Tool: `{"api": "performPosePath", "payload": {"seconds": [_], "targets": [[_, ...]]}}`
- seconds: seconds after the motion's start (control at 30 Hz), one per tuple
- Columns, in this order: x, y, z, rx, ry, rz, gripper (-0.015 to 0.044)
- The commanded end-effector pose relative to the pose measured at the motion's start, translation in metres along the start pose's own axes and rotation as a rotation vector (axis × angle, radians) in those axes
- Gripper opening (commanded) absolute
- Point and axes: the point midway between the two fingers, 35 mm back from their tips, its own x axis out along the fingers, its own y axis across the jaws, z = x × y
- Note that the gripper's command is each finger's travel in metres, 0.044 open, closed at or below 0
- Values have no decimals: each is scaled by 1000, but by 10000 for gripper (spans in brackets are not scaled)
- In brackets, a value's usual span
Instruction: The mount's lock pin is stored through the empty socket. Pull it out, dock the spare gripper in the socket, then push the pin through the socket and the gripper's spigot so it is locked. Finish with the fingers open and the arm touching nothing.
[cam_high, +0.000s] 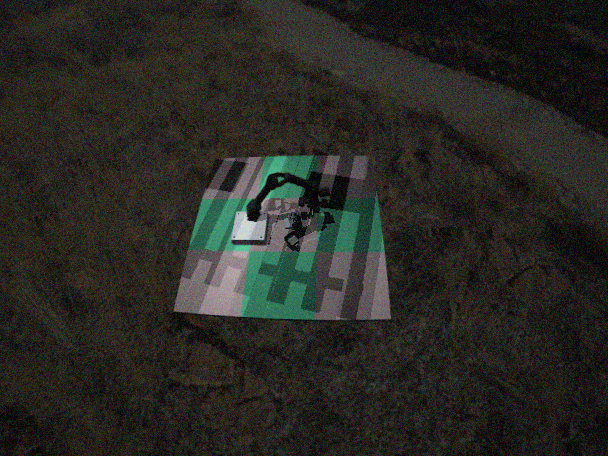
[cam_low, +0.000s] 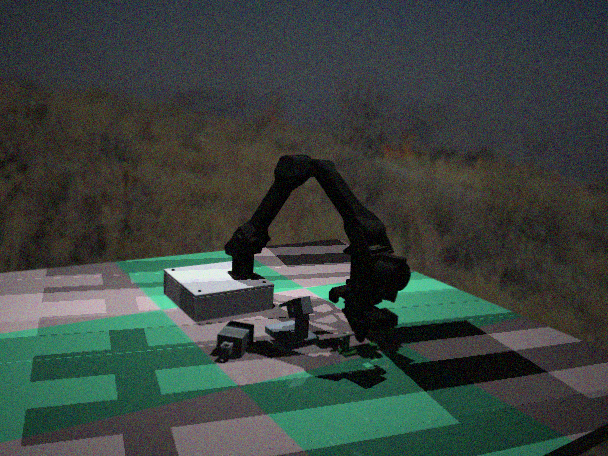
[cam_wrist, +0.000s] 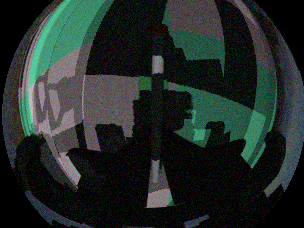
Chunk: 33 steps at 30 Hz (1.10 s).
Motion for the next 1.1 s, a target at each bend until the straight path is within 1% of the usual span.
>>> {"api": "performPosePath", "payload": {"seconds": [0.0, 0.67, 1.07], "targets": [[6, 1, -1, -5, 2, 6, 0], [0, 0, 0, 0, 0, -1, 0], [0, 0, 0, 0, 0, -1, 315]]}}
